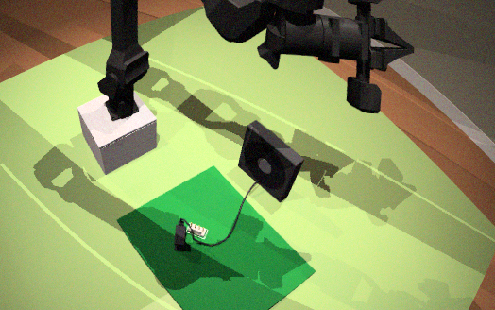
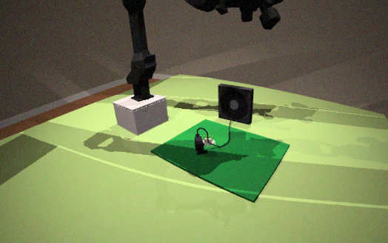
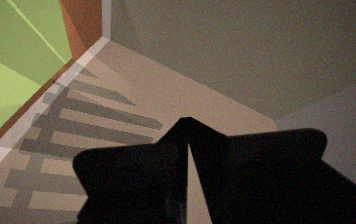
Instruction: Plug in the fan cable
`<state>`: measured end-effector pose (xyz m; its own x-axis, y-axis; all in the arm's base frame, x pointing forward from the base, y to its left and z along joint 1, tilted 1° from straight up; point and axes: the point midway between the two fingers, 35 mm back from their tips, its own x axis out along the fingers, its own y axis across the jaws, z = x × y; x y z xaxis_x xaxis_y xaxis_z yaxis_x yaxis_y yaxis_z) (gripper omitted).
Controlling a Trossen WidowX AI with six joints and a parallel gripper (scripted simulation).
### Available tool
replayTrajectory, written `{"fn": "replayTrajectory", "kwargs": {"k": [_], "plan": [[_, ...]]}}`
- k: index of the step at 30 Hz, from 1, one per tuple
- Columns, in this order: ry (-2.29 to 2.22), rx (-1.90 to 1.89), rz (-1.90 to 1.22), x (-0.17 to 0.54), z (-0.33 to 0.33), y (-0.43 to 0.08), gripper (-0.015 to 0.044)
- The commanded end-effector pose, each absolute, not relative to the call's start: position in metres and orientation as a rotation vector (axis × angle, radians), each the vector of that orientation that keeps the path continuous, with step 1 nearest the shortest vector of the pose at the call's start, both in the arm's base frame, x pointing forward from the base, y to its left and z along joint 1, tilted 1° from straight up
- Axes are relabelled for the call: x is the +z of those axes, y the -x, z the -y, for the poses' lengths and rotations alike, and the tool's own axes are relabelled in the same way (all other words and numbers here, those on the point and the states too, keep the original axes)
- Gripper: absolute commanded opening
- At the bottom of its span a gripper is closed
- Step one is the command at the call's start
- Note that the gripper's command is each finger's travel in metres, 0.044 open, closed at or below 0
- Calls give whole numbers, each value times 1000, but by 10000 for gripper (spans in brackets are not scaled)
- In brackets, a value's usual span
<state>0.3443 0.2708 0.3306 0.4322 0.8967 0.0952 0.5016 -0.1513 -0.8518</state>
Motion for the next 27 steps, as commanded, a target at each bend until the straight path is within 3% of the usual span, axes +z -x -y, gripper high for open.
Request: {"fn": "replayTrajectory", "kwargs": {"k": [1, 6, 17, 27], "plan": [[1801, 561, 1200, 331, -271, -344, 26], [1820, 579, 1151, 323, -266, -350, 158], [2082, 936, 320, 185, -163, -388, 440], [2155, 1428, -413, 89, -45, -320, 440]]}}
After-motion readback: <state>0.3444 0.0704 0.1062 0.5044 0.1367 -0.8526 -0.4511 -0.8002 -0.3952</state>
